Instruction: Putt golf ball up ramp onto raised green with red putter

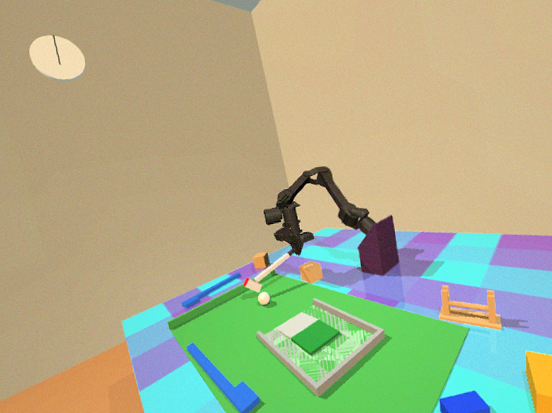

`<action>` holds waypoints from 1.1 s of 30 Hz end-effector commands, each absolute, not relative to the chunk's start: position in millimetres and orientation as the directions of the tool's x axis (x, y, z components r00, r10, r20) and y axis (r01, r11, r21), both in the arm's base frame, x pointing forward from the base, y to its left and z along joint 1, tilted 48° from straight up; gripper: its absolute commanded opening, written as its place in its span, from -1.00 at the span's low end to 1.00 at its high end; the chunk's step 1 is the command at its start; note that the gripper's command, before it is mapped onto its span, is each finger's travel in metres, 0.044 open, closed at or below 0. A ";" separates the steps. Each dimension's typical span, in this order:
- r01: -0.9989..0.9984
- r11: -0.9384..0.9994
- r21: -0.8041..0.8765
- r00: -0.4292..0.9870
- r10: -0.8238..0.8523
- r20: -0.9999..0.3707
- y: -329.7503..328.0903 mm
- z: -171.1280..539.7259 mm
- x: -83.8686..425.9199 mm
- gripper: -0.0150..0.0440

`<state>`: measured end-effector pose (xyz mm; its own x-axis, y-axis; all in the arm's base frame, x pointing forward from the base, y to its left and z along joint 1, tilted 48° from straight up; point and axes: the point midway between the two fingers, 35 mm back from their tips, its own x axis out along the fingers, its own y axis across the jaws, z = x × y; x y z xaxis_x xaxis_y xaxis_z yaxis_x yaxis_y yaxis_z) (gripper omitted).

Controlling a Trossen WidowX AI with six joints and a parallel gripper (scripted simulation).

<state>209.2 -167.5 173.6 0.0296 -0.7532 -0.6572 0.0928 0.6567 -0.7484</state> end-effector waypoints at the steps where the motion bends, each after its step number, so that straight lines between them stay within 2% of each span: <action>1: 0.089 0.659 -0.747 0.033 -0.751 -0.659 -171.4 168.8 209.3 -0.49; 33: 0.090 0.656 -0.749 0.034 -0.754 -0.656 -201.5 183.3 206.7 -0.49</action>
<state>205.9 -198.7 178.6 0.0261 -0.7521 -0.6585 0.0879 0.6579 -0.7480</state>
